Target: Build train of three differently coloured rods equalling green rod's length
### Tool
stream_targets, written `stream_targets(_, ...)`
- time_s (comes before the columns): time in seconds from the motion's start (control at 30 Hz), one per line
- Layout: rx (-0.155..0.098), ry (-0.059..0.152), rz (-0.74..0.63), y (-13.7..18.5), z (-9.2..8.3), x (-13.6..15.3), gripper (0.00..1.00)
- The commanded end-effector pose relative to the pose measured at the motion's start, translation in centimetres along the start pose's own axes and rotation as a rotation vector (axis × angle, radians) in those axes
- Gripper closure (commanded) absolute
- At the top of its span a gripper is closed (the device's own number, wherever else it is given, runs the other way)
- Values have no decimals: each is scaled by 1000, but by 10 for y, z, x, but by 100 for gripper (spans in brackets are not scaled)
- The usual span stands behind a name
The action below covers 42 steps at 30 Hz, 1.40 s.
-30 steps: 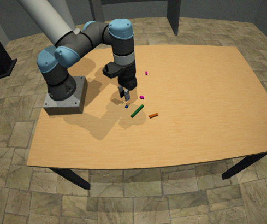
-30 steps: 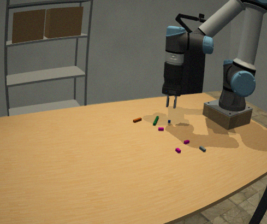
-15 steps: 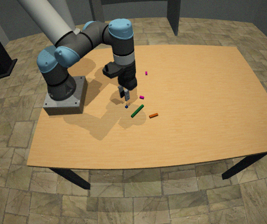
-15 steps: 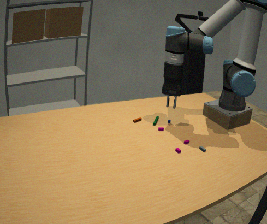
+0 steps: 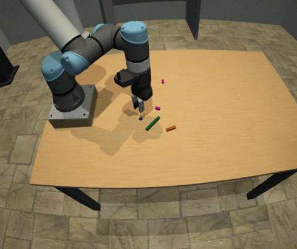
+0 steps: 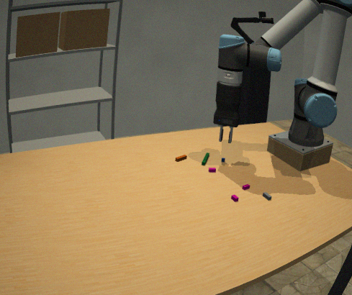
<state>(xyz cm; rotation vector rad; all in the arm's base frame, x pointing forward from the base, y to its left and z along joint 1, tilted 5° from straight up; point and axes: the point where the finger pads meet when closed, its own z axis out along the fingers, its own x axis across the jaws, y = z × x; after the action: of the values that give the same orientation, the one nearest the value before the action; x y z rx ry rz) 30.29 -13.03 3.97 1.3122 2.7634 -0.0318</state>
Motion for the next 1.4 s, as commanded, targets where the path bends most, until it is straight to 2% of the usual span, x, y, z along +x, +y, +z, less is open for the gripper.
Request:
stream_targets(0.0,0,-1,0,0,3,0,46)
stream_targets(1.07,0,-1,0,0,41,0,46)
stream_targets(1.37,0,-1,0,0,47,0,46)
